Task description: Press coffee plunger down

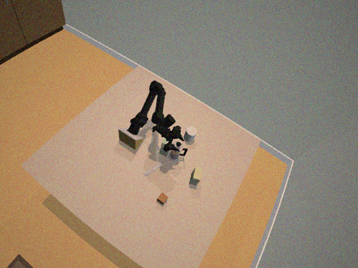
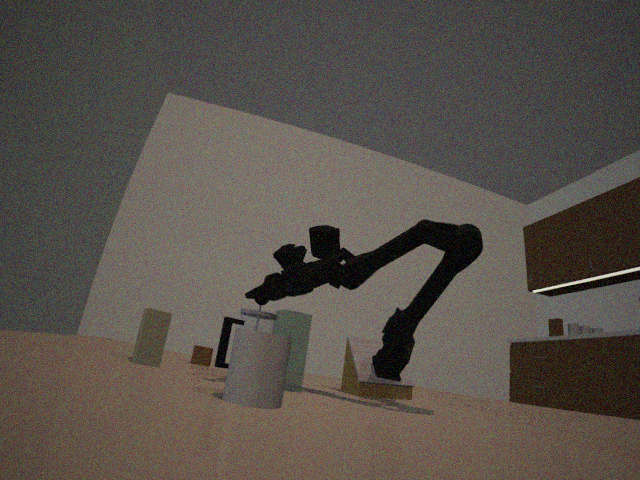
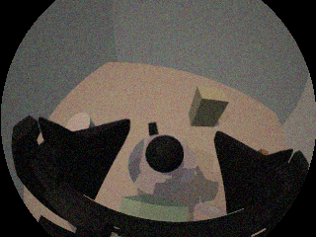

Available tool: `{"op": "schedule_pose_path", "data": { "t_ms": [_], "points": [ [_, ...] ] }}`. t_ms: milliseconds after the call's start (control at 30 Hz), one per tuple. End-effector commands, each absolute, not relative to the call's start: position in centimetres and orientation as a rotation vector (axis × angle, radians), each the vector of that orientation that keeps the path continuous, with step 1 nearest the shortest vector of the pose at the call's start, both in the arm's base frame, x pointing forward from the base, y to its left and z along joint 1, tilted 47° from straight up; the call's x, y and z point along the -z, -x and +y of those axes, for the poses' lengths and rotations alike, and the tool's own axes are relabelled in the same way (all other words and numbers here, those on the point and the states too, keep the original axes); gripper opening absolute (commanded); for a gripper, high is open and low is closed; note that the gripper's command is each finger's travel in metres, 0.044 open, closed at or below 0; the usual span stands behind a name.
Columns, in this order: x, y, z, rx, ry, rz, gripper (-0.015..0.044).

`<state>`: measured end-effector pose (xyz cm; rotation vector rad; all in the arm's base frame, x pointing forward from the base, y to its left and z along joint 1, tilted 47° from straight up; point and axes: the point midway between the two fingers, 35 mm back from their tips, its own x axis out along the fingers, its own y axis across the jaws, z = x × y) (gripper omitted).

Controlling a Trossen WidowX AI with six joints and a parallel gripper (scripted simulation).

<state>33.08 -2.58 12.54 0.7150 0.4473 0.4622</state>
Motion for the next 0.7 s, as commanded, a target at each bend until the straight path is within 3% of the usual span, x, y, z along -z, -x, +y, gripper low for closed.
{"op": "schedule_pose_path", "data": {
  "t_ms": [0, 333, 667],
  "points": [
    [-12.6, -33.1, -2.8, -0.457, -0.713, 0.449, 0.0440],
    [-18.0, -32.1, -8.2, -0.463, -0.721, 0.464, 0.0440],
    [-18.1, -32.0, -8.3, -0.463, -0.722, 0.463, 0.0440]
  ]
}}
